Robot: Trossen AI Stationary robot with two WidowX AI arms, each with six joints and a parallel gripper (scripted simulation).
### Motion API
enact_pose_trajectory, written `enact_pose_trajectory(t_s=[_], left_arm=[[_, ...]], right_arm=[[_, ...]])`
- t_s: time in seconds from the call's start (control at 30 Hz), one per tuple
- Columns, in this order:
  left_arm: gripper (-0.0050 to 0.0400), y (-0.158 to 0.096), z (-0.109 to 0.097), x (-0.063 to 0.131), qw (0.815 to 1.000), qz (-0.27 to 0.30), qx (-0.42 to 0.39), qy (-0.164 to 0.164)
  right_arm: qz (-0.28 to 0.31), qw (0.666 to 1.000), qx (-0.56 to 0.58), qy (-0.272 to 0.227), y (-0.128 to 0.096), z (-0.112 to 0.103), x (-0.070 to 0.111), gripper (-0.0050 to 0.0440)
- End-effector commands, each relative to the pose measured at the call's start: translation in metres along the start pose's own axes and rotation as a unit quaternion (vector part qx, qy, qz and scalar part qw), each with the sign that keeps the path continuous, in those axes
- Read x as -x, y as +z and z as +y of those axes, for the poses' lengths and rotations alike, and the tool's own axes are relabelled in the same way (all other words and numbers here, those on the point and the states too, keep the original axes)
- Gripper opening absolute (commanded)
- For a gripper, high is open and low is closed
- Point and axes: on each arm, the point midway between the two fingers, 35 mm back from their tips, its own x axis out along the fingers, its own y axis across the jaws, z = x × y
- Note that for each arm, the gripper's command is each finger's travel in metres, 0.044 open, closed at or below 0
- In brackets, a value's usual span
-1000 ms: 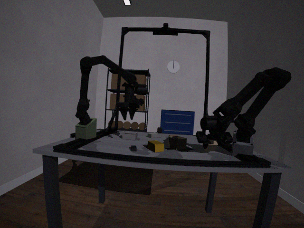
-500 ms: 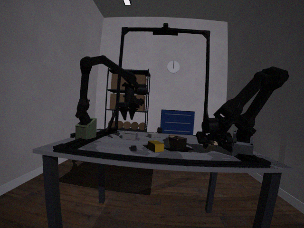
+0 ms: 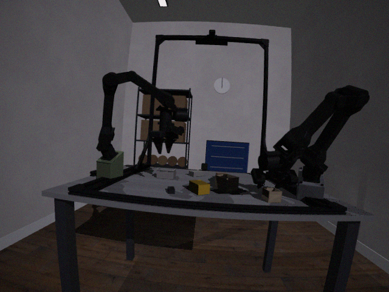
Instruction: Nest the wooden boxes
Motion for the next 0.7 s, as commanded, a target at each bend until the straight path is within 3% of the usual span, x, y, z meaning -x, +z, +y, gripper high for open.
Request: enact_pose_trajectory(t_s=[0.0,0.4,0.53,0.67], left_arm=[[0.04,0.0,0.0,0.0,1.0,-0.002,-0.002,-0.001],[0.04,0.001,-0.002,0.0,1.0,0.01,0.004,-0.014],[0.04,0.003,-0.012,0.003,0.993,0.091,0.032,-0.072],[0.04,0.003,-0.014,0.013,0.976,0.192,0.041,-0.093]], right_arm=[[0.0,1.0,-0.001,-0.002,0.0,0.0,0.0,0.04],[0.0,1.0,-0.001,-0.002,0.0,0.0,0.0,0.04],[0.0,1.0,-0.001,-0.002,0.0,0.0,0.0,0.04],[0.0,1.0,-0.001,-0.002,0.0,0.0,0.0,0.04]])
